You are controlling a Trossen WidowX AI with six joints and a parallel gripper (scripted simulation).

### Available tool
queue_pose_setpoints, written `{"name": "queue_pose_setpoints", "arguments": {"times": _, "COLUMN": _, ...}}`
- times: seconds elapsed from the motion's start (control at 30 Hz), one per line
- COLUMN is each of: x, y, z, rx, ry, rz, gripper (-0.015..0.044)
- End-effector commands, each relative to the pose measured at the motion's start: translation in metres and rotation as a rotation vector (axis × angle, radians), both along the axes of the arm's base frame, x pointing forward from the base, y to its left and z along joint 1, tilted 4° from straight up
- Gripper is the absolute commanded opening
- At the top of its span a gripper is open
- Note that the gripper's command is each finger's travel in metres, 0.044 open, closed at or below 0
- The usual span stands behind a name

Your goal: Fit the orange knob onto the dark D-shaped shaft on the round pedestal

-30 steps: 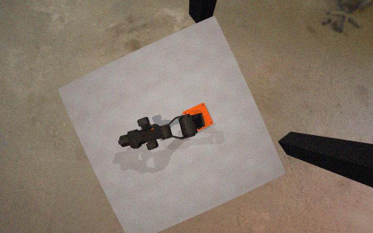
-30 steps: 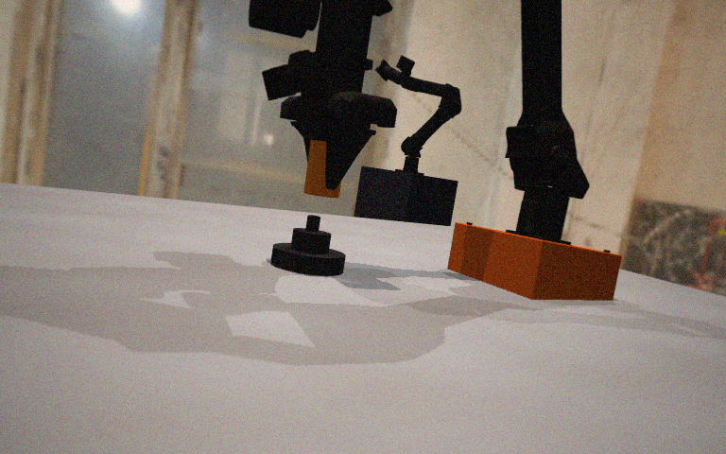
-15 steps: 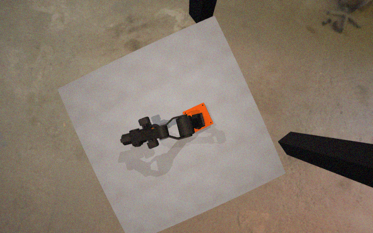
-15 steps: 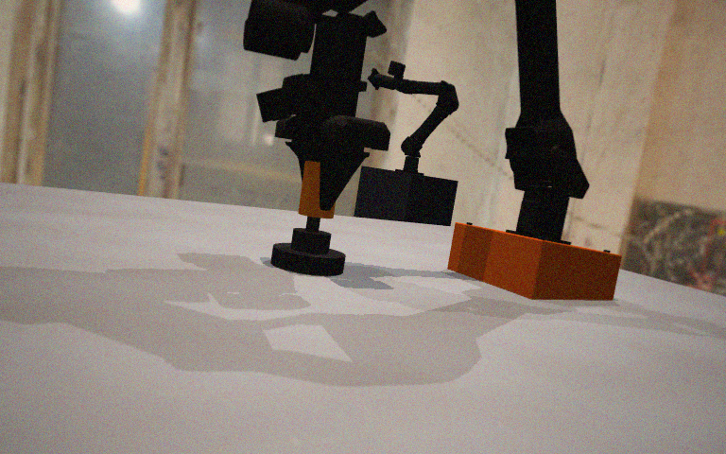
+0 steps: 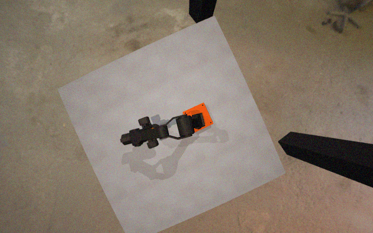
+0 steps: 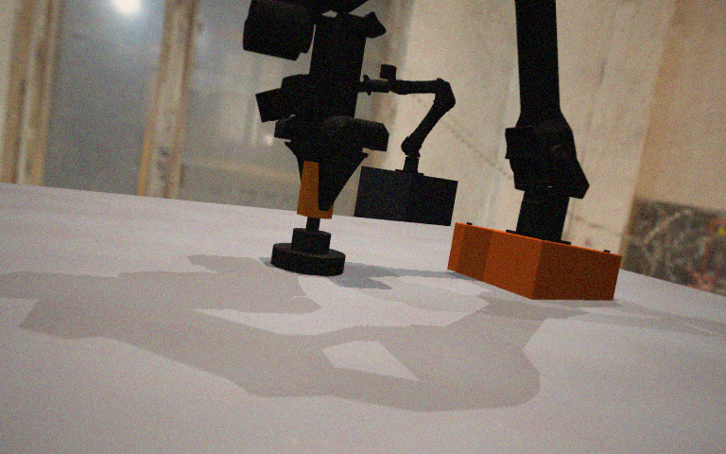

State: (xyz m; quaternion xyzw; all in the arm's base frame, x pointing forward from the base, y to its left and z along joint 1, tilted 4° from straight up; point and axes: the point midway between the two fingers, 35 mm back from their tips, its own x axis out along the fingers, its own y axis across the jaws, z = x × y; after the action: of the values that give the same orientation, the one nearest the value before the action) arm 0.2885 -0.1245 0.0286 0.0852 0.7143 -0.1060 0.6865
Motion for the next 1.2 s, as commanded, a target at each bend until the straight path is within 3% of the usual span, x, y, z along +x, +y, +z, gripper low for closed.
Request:
{"name": "queue_pose_setpoints", "arguments": {"times": 0.0, "x": -0.0010, "y": 0.0004, "z": -0.0002, "rx": -0.002, "ry": 0.001, "rz": 0.003, "gripper": 0.0000}}
{"name": "queue_pose_setpoints", "arguments": {"times": 0.73, "x": -0.0011, "y": 0.0017, "z": 0.0044, "rx": -0.002, "ry": 0.001, "rz": 0.003, "gripper": 0.0000}}
{"name": "queue_pose_setpoints", "arguments": {"times": 0.97, "x": 0.0004, "y": 0.0010, "z": 0.0043, "rx": 0.006, "ry": 0.006, "rz": 0.202, "gripper": 0.0000}}
{"name": "queue_pose_setpoints", "arguments": {"times": 1.17, "x": 0.0028, "y": -0.0012, "z": 0.0018, "rx": 0.007, "ry": 0.006, "rz": 0.212, "gripper": 0.0000}}
